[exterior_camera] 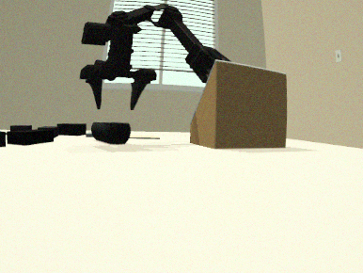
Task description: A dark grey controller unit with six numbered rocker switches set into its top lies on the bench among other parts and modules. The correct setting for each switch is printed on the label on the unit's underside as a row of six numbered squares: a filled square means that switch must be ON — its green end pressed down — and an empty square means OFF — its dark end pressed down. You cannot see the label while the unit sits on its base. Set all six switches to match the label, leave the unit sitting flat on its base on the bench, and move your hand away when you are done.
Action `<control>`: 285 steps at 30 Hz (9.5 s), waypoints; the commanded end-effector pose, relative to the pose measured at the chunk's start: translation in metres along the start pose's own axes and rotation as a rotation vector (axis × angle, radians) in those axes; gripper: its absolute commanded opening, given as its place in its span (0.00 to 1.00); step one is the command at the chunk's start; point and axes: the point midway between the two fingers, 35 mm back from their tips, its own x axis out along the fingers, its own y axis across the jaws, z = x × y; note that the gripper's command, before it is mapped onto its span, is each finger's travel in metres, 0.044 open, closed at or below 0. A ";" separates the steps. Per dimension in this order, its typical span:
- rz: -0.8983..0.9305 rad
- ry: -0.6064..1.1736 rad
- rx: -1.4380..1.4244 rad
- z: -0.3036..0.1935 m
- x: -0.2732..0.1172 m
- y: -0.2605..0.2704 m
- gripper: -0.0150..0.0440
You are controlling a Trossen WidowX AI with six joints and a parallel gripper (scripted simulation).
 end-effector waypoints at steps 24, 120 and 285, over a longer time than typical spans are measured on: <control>-0.004 -0.004 -0.003 0.051 0.022 -0.050 0.25; 0.291 -0.003 -0.004 0.103 0.037 -0.064 0.25; -0.006 -0.008 -0.227 -0.005 -0.002 0.014 0.25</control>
